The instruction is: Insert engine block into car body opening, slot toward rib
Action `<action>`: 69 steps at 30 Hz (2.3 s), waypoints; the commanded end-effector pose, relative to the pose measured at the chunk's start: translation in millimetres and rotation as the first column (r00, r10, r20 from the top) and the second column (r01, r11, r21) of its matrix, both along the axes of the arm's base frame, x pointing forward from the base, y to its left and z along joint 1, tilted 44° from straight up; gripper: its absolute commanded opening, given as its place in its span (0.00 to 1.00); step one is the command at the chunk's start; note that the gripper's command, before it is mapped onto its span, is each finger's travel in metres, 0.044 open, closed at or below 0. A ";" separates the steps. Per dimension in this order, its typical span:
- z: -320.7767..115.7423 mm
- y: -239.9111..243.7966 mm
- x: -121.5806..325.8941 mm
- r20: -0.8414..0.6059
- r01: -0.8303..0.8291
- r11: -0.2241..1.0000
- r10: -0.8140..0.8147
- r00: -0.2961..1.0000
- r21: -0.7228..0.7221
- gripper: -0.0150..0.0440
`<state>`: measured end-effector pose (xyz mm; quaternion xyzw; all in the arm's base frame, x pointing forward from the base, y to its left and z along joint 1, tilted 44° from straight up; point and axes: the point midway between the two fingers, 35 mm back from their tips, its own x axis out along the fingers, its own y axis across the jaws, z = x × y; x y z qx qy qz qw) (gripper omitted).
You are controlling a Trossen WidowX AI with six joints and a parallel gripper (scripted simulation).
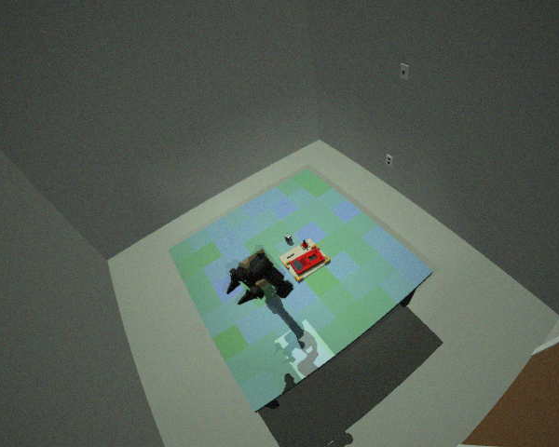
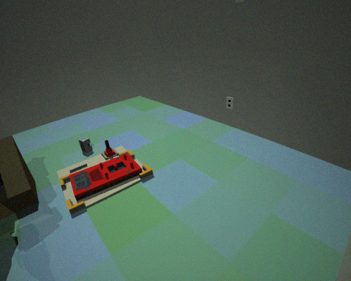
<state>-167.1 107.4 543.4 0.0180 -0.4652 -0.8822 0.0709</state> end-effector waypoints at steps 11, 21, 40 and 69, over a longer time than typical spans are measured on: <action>4.2 34.3 6.8 -0.079 0.083 0.996 -0.080 0.994 0.026 1.00; 6.5 77.5 15.0 -0.192 0.185 0.982 -0.174 0.966 0.041 1.00; -2.2 164.2 52.2 -0.293 0.453 0.891 -0.431 0.854 0.008 1.00; -68.0 304.3 172.1 -0.274 0.889 0.442 -0.846 0.458 0.122 1.00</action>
